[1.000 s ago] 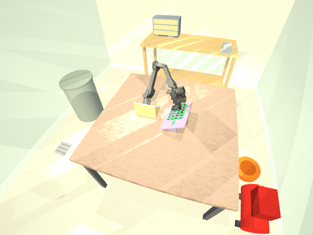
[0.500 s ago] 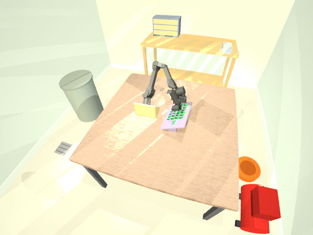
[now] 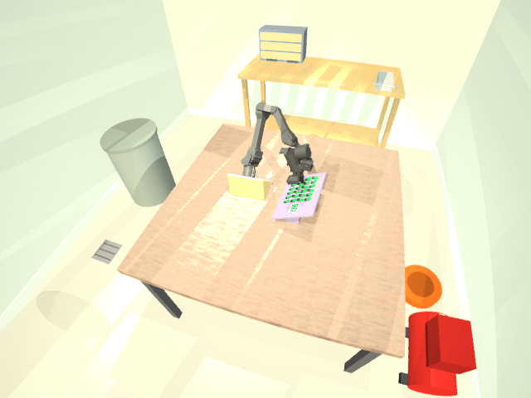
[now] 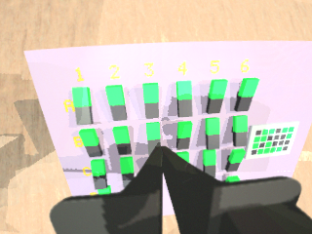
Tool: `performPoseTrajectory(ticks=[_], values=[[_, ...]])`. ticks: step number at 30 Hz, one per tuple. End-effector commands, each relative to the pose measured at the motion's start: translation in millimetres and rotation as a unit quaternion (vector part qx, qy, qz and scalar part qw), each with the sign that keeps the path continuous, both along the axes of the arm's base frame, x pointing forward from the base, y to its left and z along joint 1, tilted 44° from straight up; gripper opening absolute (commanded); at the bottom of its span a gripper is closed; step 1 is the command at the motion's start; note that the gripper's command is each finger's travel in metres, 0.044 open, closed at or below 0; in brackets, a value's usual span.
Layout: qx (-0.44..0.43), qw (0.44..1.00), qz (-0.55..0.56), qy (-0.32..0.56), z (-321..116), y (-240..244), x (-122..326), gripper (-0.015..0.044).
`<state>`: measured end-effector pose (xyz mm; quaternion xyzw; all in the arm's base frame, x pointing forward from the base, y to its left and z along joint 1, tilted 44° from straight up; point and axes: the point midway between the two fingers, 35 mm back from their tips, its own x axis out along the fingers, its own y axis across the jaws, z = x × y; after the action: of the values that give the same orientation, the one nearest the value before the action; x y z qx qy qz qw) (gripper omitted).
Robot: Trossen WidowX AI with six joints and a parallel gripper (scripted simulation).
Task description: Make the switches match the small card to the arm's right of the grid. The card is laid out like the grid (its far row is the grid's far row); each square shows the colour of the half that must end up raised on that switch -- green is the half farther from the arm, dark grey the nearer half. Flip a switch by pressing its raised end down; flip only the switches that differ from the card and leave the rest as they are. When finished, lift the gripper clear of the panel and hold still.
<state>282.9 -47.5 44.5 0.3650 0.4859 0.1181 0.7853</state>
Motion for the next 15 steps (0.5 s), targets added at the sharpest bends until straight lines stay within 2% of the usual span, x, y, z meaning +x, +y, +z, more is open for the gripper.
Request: performPoseTrajectory(ticks=[1, 15], values=[[-0.005, 1.0, -0.006, -0.015, 27, -18, -15, 0.0], [-0.005, 1.0, -0.004, -0.013, -1, -38, -16, 0.0]])
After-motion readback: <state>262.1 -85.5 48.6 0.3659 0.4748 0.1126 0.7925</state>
